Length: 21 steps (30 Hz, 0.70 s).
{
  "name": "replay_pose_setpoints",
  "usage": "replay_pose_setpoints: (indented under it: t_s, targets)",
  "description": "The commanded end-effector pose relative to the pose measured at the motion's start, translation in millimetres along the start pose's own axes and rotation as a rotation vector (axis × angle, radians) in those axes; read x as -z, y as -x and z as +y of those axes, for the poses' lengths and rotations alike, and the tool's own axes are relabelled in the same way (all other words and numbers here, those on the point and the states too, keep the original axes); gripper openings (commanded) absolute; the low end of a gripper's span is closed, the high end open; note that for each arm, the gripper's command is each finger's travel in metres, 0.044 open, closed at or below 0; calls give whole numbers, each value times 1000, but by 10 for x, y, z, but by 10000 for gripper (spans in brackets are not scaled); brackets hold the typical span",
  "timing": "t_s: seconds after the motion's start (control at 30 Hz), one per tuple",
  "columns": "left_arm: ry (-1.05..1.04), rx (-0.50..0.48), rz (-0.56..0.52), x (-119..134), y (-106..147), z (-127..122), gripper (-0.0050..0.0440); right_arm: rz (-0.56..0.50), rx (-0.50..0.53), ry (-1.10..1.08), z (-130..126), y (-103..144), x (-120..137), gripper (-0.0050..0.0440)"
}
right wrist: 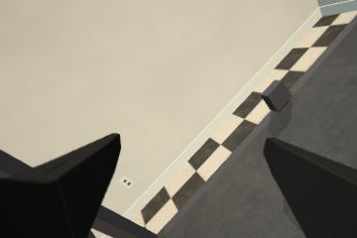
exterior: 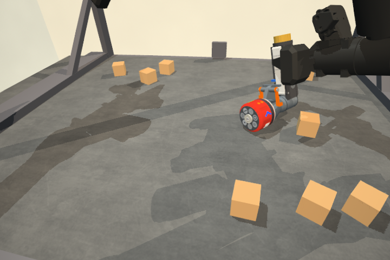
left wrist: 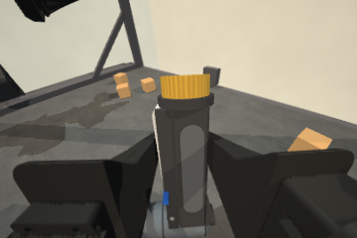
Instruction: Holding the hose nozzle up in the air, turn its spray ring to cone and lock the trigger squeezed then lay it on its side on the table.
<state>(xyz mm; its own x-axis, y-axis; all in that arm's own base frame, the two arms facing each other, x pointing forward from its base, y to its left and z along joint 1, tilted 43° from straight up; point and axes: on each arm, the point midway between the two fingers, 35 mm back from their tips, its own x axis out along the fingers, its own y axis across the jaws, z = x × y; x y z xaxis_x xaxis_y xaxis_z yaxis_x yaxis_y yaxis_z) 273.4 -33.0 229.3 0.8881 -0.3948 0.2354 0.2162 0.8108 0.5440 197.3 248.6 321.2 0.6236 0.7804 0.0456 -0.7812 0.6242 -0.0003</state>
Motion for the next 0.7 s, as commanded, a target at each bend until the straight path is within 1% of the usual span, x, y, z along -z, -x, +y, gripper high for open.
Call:
replay_pose_setpoints:
  t_s: [0.0, 0.37, 0.4, 0.47, 0.5, 0.67]
  targets:
    - [-10, -45, -30, -173, 0, 143, 170, -18, 1, 1, 1, 13, -68, 414]
    - [24, -146, -35, -432, 33, 443, 170, -18, 1, 1, 1, 13, -68, 414]
    - [17, -128, -34, -382, 26, 390, 170, -18, 1, 1, 1, 13, -68, 414]
    - [17, -128, -34, -382, 26, 390, 170, -18, 1, 1, 1, 13, -68, 414]
    - [32, -162, -34, -463, 40, 484, 170, -18, 1, 1, 1, 13, -68, 414]
    - [41, -211, -47, -612, 56, 632, 170, -18, 1, 1, 1, 13, -68, 414]
